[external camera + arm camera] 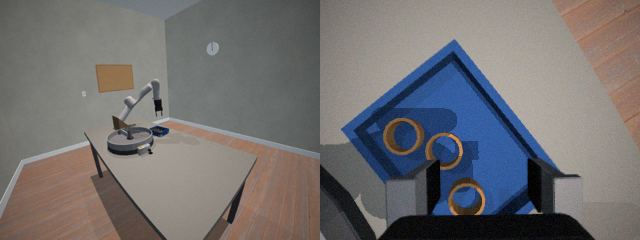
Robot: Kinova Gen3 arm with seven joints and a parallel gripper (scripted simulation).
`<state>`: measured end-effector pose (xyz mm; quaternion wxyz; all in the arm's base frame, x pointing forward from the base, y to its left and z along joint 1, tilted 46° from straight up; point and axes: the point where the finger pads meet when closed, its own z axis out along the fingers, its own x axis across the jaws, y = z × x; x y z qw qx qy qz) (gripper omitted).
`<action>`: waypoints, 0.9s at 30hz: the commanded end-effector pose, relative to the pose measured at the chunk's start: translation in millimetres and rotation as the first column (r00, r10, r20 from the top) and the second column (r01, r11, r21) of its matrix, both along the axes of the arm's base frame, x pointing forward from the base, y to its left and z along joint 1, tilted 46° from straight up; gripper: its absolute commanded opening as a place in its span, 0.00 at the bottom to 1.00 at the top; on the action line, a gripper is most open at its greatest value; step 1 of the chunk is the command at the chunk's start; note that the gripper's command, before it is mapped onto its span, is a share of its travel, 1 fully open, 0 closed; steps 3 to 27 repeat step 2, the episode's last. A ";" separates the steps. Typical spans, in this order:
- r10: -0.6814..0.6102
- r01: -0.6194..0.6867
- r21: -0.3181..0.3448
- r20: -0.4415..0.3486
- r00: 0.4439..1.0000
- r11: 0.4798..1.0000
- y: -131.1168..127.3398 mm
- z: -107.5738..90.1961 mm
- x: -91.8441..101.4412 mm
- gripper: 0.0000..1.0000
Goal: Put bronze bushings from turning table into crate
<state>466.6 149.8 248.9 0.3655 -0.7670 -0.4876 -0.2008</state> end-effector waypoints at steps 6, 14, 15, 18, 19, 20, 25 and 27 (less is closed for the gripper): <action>-0.001 0.001 0.000 0.001 1.000 1.000 -0.7 0.7 0.3 1.00; -0.001 0.001 0.000 0.001 1.000 1.000 -0.7 0.7 0.3 1.00; -0.001 0.001 0.000 0.001 1.000 1.000 -0.7 0.7 0.3 1.00; -0.001 0.001 0.000 0.001 1.000 1.000 -0.7 0.7 0.3 1.00; -0.001 0.001 0.000 0.001 1.000 1.000 -0.7 0.7 0.3 1.00; -0.001 0.001 0.000 0.001 1.000 1.000 -0.7 0.7 0.3 1.00; -0.001 0.001 0.000 0.001 1.000 1.000 -0.7 0.7 0.3 1.00; -0.001 0.001 0.000 0.001 1.000 1.000 -0.7 0.7 0.3 1.00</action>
